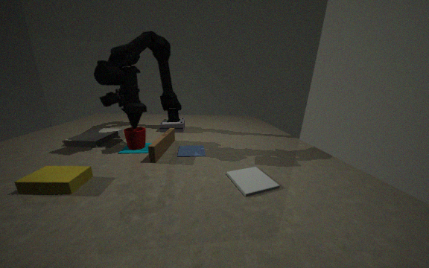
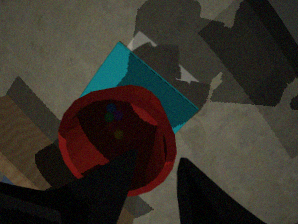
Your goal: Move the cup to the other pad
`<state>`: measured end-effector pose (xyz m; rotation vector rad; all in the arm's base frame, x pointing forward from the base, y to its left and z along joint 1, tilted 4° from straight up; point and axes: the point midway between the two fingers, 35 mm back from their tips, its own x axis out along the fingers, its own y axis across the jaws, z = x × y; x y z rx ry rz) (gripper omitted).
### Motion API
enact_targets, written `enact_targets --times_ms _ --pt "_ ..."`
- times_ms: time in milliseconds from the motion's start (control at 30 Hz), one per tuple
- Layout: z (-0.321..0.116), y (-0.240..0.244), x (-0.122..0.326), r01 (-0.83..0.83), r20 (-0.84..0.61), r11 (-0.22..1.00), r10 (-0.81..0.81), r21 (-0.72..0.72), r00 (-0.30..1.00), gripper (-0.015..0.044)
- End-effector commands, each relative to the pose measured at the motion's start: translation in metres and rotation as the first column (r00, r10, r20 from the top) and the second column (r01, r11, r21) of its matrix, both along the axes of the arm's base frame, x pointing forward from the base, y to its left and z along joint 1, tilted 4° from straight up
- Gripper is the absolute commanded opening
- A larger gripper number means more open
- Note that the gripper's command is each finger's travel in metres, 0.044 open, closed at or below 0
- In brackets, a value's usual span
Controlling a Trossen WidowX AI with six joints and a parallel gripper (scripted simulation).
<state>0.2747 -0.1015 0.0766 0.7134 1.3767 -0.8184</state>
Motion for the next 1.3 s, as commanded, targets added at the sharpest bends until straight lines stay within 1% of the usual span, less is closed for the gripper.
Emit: enact_targets --times_ms 0,333,600,733,1267 --pt "0.008 0.0 0.001 0.005 0.007 1.0 -0.005 -0.003 1.0 0.0128" --pt "0.02 0.003 -0.002 0.003 0.006 1.0 -0.003 -0.003 1.0 0.0128" --pt "0.016 0.002 -0.002 -0.002 0.0 1.0 0.002 0.0 1.0 0.0338" --pt "0.022 0.003 -0.002 -0.001 0.001 1.0 0.001 0.0 1.0 0.044" --pt "0.078 0.008 -0.003 0.003 0.006 1.0 -0.003 -0.002 1.0 0.044"
